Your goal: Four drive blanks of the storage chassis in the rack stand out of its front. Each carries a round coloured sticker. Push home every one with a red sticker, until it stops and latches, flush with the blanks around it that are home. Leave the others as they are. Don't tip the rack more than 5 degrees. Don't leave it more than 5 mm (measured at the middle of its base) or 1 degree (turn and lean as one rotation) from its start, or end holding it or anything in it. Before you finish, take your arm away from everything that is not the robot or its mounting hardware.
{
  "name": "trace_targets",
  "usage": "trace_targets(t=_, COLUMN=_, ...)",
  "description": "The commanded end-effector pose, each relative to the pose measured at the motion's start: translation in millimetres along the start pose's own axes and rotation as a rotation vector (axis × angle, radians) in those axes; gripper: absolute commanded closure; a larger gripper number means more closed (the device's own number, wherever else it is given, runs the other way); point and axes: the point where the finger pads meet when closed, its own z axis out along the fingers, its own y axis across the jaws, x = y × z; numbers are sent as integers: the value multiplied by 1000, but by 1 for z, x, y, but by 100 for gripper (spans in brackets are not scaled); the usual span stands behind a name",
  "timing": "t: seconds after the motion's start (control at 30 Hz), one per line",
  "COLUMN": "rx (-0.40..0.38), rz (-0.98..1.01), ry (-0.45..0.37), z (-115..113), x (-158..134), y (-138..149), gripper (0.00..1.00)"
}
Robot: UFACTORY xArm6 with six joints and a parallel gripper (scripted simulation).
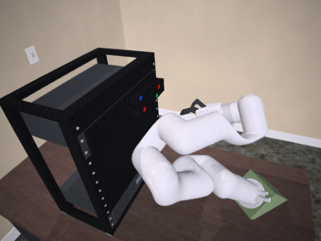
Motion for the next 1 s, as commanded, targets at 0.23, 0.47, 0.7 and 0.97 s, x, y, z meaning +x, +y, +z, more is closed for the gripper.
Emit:
trace_targets(t=0.23, rx=-215, rz=-22, ry=-69, z=-7, x=6, y=56, gripper=0)
trace_targets(t=0.47, rx=-321, rz=-46, ry=-85, z=-16, x=14, y=82, gripper=0)
trace_targets(t=0.7, rx=-370, rz=-60, ry=-89, z=-21, x=19, y=94, gripper=0)
trace_targets(t=0.97, rx=-410, rz=-73, ry=-92, z=-26, x=24, y=103, gripper=0)
